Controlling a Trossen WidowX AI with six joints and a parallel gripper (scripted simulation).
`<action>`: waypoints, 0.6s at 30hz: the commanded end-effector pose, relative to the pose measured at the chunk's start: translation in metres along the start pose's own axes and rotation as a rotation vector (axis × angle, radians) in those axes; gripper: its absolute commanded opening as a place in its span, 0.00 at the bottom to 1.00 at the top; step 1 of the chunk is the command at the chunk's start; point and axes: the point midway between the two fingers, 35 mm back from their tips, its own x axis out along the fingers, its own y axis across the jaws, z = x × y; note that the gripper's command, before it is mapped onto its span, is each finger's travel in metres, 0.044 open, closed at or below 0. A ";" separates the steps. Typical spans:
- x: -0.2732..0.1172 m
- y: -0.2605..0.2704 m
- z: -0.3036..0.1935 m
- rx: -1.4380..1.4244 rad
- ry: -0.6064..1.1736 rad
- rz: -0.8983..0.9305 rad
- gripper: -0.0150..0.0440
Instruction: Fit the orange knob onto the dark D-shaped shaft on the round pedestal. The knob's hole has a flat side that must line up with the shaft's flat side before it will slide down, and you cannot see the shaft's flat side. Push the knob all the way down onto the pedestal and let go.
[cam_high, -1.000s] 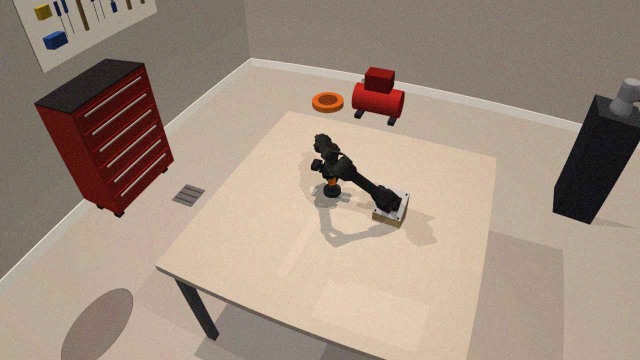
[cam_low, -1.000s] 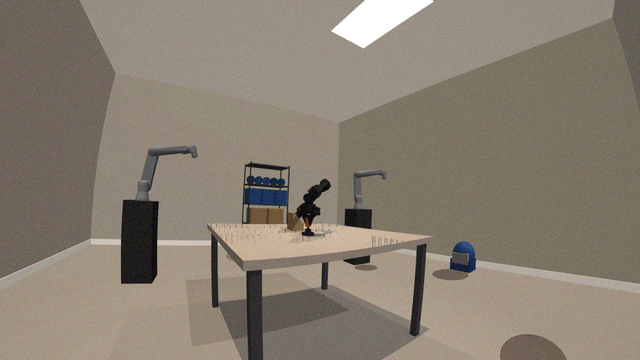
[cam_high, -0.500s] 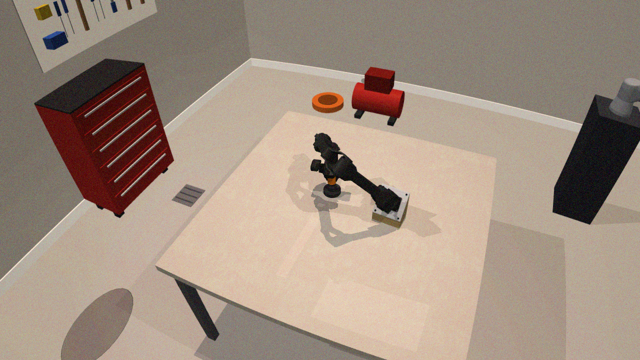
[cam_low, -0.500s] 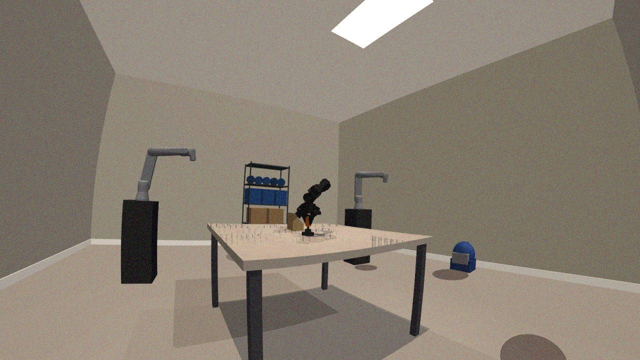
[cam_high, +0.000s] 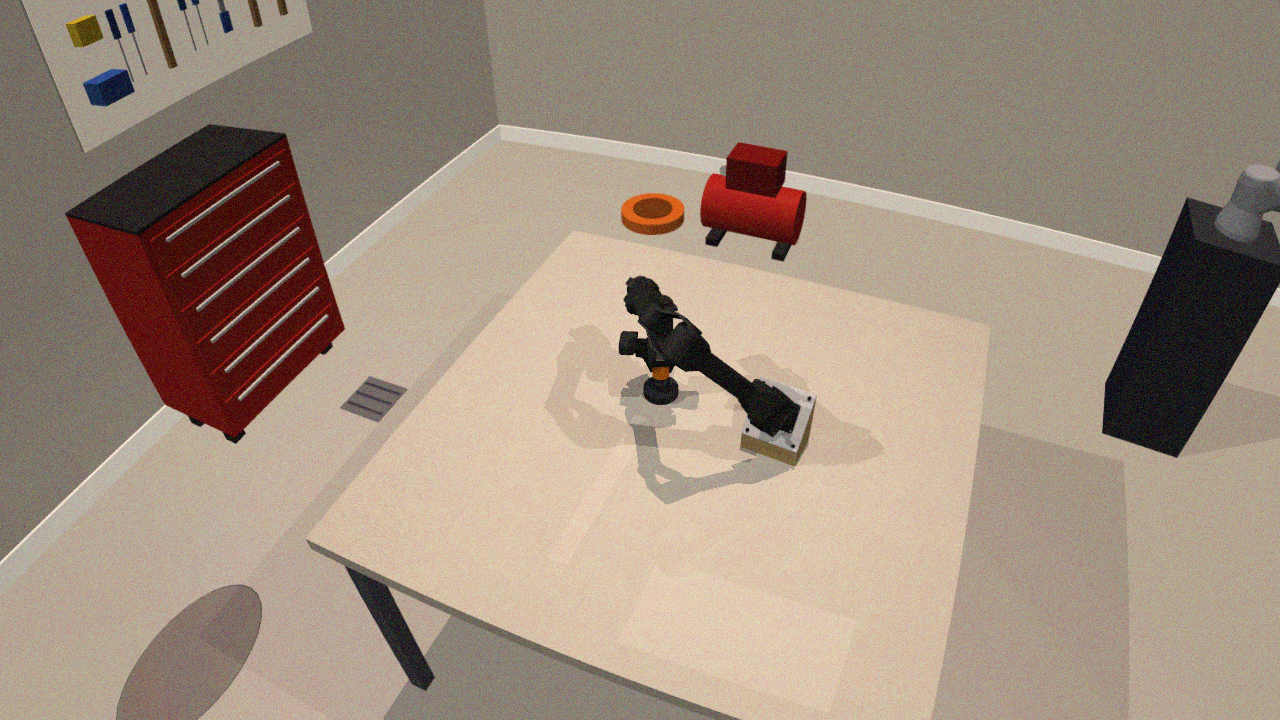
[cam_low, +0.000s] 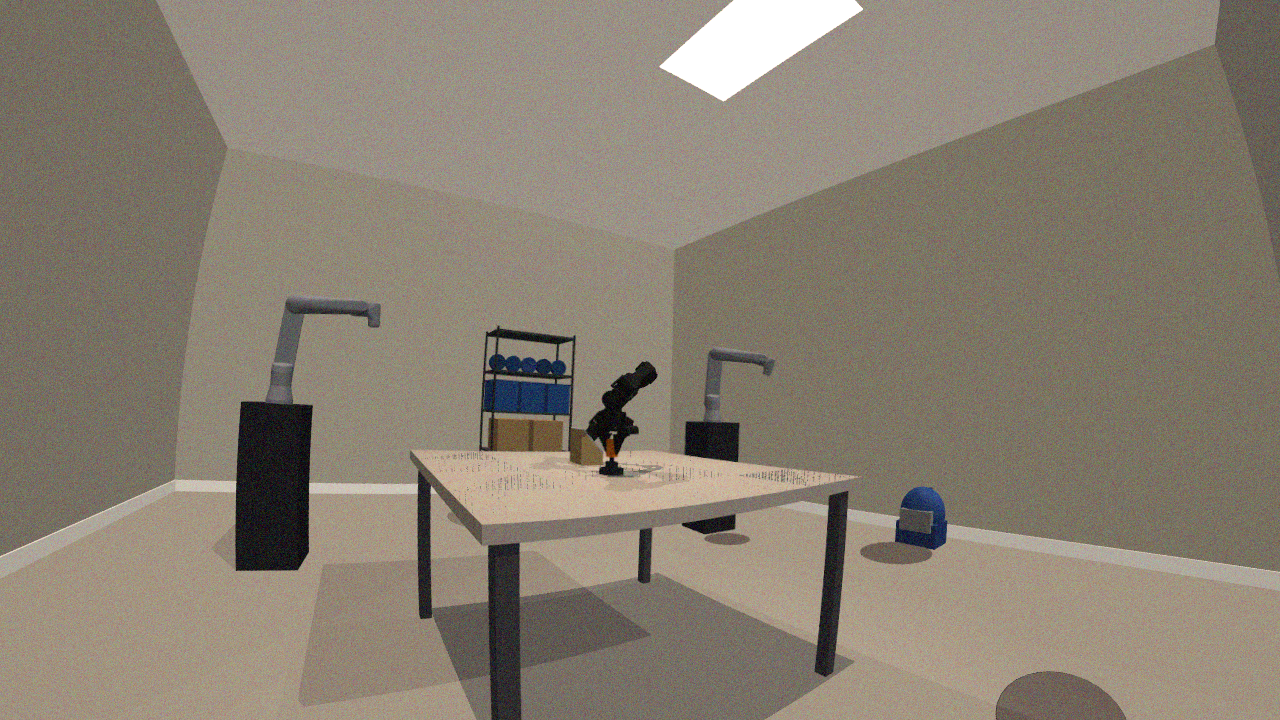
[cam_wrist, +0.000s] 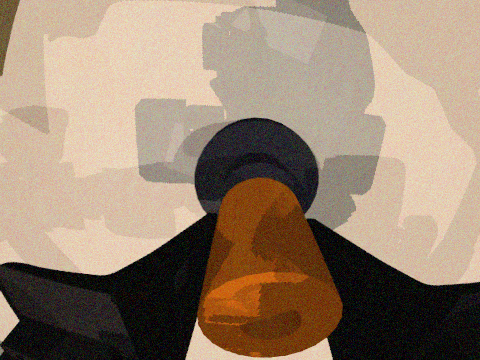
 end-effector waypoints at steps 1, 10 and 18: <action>0.001 0.000 0.000 -0.006 0.001 0.000 0.25; 0.001 -0.001 -0.001 -0.006 0.001 0.000 0.25; -0.004 -0.002 -0.001 -0.060 0.001 0.001 0.25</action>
